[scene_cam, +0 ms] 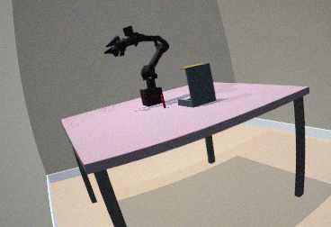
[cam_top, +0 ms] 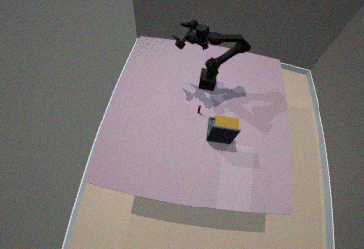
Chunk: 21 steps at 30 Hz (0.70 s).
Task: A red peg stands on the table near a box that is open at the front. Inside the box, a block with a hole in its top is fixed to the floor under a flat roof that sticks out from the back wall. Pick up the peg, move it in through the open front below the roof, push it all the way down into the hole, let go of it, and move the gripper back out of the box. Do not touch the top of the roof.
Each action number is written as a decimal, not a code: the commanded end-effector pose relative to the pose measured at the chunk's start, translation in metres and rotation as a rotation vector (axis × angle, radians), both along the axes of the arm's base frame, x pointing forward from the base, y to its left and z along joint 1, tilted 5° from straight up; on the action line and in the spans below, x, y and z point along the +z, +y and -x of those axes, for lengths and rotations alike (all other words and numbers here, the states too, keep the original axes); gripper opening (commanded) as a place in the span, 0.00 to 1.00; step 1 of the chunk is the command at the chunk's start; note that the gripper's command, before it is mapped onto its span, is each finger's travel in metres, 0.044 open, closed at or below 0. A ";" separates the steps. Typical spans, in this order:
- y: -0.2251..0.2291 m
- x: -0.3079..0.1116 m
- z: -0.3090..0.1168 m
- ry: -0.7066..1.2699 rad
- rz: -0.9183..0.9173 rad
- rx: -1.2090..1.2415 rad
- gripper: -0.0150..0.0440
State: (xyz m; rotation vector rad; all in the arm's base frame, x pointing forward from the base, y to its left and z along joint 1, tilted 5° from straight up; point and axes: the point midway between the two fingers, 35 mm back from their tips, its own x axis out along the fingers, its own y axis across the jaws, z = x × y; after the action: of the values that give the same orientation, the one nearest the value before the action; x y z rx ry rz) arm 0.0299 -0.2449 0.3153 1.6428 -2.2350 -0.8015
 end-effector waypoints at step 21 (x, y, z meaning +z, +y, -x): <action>-0.003 -0.029 -0.048 0.592 -0.198 0.270 1.00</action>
State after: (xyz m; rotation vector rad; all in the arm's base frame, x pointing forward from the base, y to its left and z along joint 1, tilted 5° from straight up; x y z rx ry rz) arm 0.0681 -0.2473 0.2940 1.5240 -1.6772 -1.1966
